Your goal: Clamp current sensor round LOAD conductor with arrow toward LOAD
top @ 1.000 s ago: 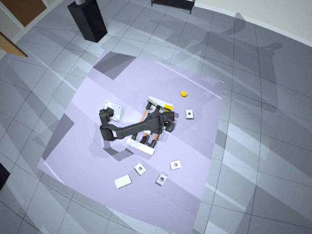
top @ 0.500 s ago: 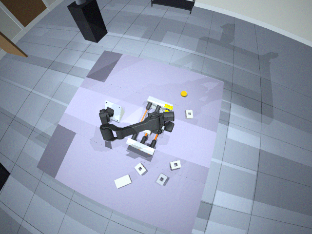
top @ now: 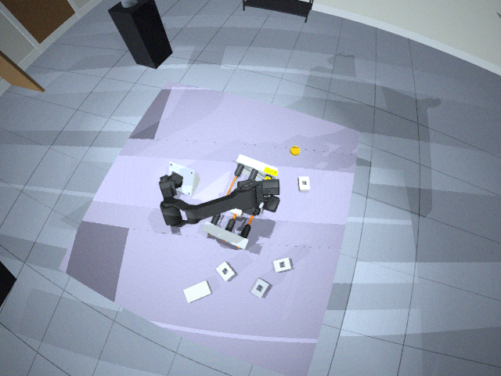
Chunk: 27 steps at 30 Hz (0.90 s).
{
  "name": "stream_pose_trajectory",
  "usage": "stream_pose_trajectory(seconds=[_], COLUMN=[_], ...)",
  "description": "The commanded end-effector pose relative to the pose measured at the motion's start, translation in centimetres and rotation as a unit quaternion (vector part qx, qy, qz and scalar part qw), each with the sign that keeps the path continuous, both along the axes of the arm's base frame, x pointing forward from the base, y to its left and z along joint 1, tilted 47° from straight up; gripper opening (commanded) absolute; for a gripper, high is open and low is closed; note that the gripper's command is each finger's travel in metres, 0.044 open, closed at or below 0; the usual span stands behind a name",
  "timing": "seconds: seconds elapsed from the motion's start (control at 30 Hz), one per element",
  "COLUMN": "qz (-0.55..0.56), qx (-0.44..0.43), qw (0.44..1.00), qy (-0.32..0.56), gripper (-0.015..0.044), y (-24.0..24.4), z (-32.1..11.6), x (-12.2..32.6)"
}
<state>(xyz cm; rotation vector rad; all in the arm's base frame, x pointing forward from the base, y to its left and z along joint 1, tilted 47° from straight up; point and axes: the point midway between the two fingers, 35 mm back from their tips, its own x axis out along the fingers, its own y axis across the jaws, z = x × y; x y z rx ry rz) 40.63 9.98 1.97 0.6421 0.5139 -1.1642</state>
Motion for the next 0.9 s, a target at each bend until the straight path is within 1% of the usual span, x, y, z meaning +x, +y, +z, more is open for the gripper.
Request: stream_pose_trajectory(seconds=[0.0, 0.3, 0.53, 0.87], qz=[0.000, -0.004, -0.033, -0.034], qx=[0.000, 0.000, -0.002, -0.003], qw=[1.000, 1.000, 0.999, 0.999], qy=[0.001, 0.004, 0.032, 0.033], gripper=[0.0000, 0.0000, 0.0000, 0.0000], y=[-0.02, -0.02, -0.10, -0.37], z=[0.00, -0.02, -0.03, -0.27], x=[0.00, -0.04, -0.44, -0.43])
